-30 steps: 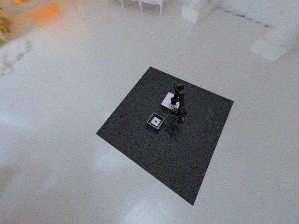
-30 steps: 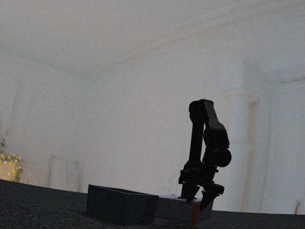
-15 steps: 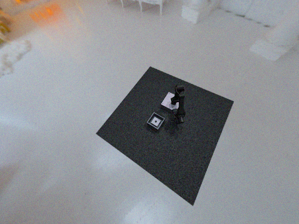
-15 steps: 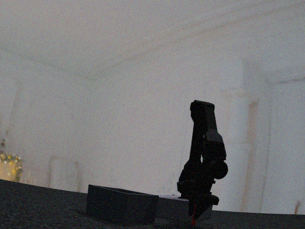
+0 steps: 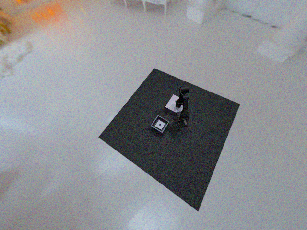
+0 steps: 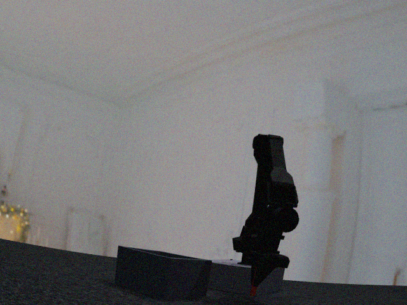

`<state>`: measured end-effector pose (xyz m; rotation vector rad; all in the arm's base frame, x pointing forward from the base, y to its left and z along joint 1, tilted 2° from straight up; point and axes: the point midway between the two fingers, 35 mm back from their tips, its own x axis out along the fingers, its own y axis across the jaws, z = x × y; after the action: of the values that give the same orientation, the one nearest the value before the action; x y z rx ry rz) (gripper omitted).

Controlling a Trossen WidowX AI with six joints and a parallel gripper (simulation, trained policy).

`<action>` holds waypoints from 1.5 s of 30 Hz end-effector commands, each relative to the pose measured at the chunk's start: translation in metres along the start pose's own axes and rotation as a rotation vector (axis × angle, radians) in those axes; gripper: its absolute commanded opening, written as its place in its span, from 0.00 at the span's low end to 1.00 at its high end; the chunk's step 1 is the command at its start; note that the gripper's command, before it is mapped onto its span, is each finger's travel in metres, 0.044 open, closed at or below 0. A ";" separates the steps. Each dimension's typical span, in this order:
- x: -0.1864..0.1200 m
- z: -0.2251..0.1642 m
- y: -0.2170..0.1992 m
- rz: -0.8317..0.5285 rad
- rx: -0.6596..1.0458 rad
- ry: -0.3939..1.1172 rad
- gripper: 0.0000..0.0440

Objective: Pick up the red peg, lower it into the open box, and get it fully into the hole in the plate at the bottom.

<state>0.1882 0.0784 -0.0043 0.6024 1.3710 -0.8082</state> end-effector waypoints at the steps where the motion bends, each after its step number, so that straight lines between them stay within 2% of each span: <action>1: -0.009 0.009 0.000 0.012 -0.022 -0.037 0.00; 15: -0.051 0.048 0.003 0.040 -0.095 -0.162 0.00; 28: -0.088 0.095 0.011 0.062 -0.090 -0.231 0.00; 45: -0.093 0.162 -0.002 0.060 0.020 -0.228 0.00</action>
<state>0.2788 -0.0278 0.1070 0.5323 1.1390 -0.8141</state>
